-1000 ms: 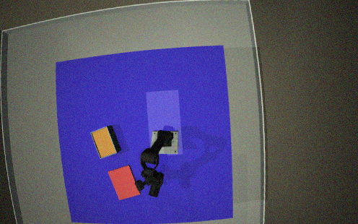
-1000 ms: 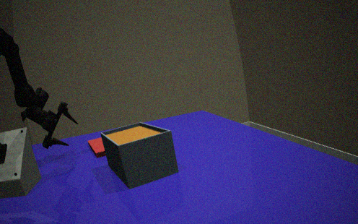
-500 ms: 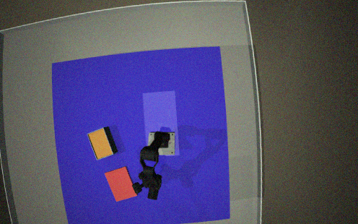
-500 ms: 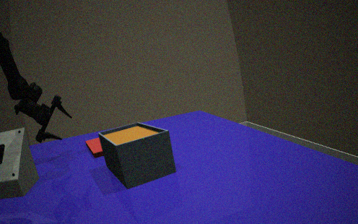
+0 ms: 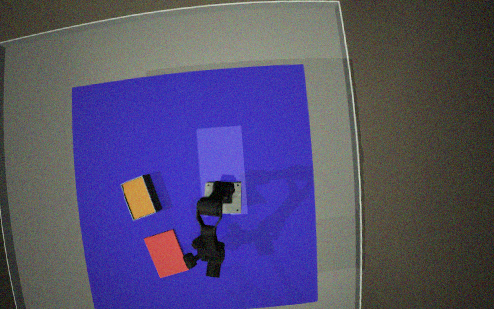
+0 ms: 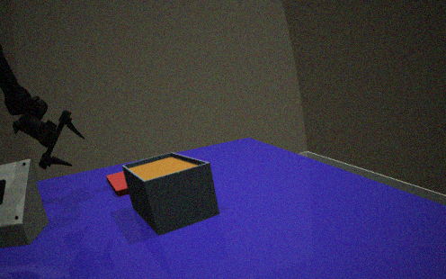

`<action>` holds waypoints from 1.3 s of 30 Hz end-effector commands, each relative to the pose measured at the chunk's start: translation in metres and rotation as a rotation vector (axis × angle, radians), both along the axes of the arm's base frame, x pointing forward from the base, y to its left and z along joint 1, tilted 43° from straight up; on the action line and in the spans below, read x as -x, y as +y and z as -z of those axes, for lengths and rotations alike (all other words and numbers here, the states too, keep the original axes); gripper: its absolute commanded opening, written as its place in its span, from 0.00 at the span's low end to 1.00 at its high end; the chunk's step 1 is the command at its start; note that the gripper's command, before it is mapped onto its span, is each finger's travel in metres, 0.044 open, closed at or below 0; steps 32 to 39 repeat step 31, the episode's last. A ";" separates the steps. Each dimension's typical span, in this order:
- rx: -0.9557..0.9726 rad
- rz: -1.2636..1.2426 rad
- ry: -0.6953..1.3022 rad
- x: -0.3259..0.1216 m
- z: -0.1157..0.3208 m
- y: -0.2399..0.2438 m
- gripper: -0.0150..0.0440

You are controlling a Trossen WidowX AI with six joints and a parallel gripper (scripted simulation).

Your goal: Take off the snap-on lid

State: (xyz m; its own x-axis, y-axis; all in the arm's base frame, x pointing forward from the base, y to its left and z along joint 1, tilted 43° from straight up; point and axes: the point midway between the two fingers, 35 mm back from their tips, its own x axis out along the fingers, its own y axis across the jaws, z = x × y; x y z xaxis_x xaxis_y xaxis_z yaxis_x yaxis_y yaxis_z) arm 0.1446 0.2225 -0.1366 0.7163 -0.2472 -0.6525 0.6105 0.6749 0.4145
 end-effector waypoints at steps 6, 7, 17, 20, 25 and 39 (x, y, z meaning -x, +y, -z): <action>-0.012 0.004 0.000 0.000 -0.001 0.001 1.00; -0.012 0.004 0.000 0.000 -0.001 0.001 1.00; -0.012 0.004 0.000 0.000 -0.001 0.001 1.00; -0.012 0.004 0.000 0.000 -0.001 0.001 1.00; -0.012 0.004 0.000 0.000 -0.001 0.001 1.00; -0.012 0.004 0.000 0.000 -0.001 0.001 1.00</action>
